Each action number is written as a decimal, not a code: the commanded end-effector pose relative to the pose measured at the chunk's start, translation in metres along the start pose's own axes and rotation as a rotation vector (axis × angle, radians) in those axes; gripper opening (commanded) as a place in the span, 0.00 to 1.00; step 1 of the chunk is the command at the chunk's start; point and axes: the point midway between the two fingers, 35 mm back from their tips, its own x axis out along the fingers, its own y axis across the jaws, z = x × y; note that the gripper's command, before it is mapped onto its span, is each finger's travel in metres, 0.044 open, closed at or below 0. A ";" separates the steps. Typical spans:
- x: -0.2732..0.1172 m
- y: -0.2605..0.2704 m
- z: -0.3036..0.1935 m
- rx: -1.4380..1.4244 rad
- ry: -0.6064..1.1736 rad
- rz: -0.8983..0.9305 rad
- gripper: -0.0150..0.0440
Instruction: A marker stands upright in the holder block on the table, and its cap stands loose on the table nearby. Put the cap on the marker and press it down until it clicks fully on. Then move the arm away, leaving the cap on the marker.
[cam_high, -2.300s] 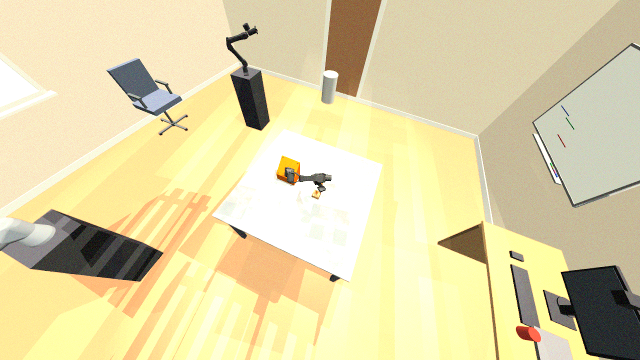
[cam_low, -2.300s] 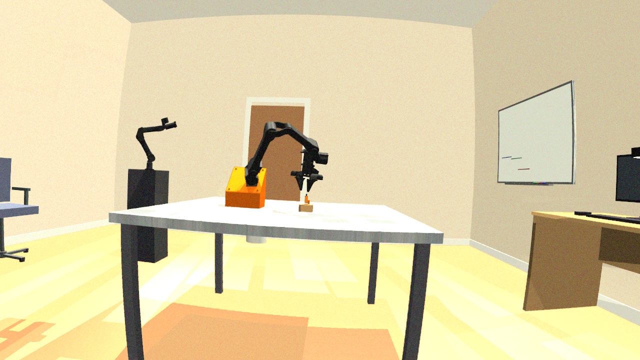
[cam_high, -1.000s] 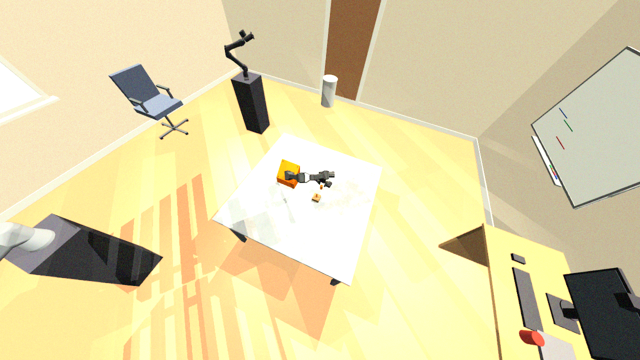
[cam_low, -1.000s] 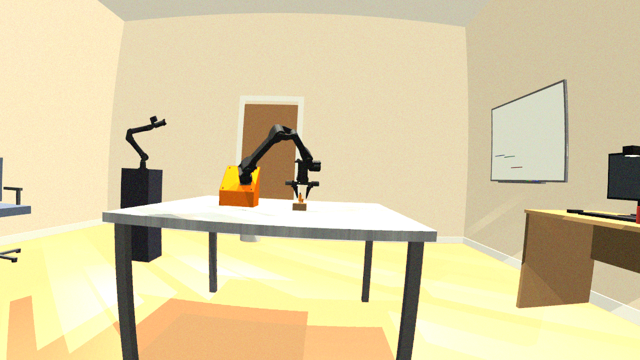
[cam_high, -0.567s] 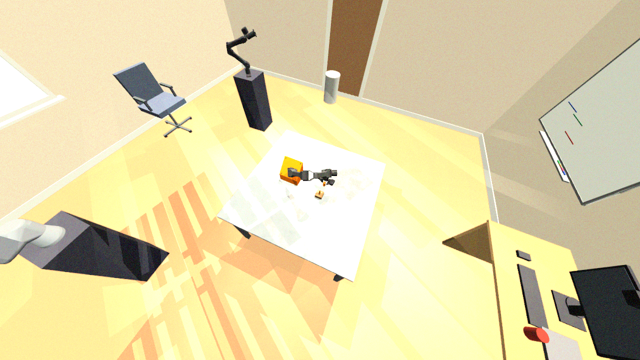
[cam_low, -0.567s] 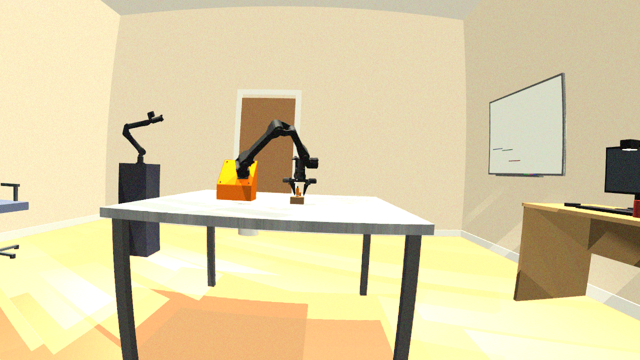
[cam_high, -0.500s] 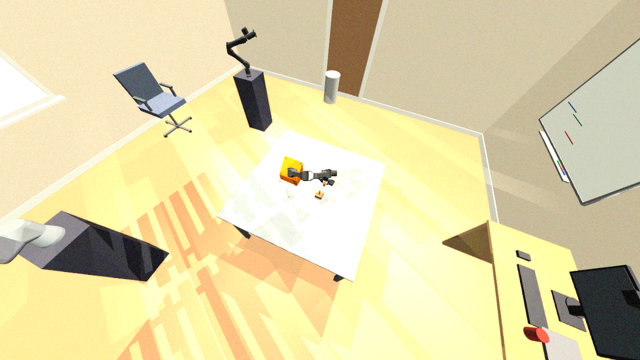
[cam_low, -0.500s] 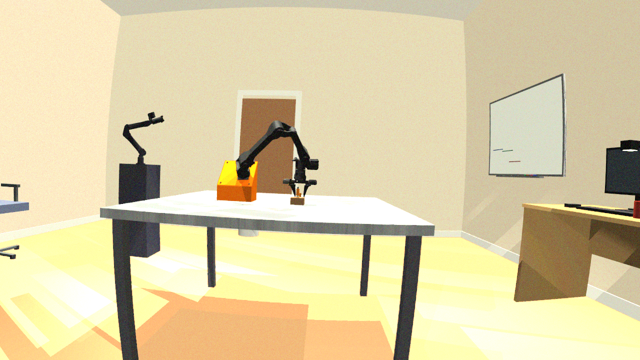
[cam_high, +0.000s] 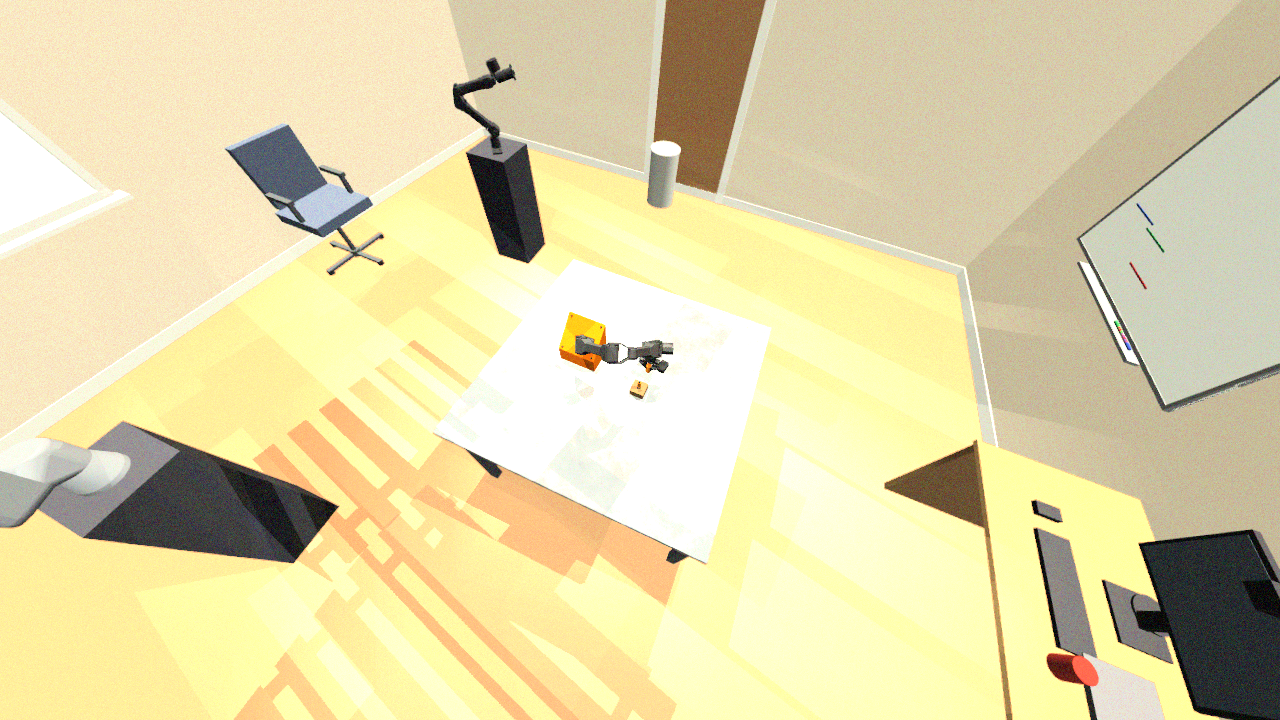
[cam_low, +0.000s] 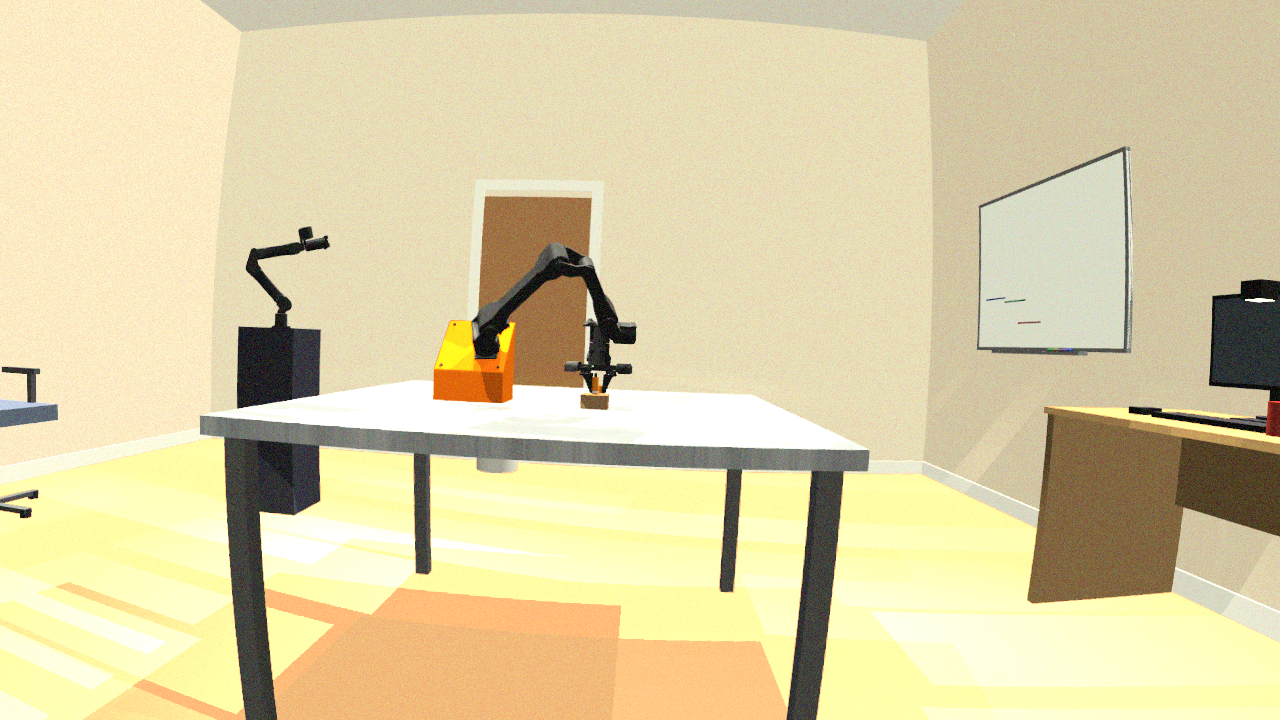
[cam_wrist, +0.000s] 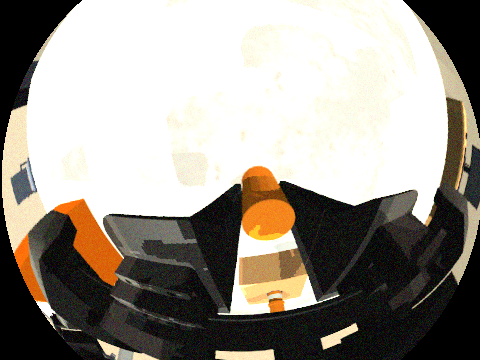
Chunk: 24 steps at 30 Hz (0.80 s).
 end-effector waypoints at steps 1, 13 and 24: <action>0.001 0.000 -0.001 -0.001 0.004 0.000 0.42; -0.019 -0.001 0.000 -0.001 0.001 0.000 0.25; -0.055 -0.001 0.001 -0.001 0.000 0.000 0.25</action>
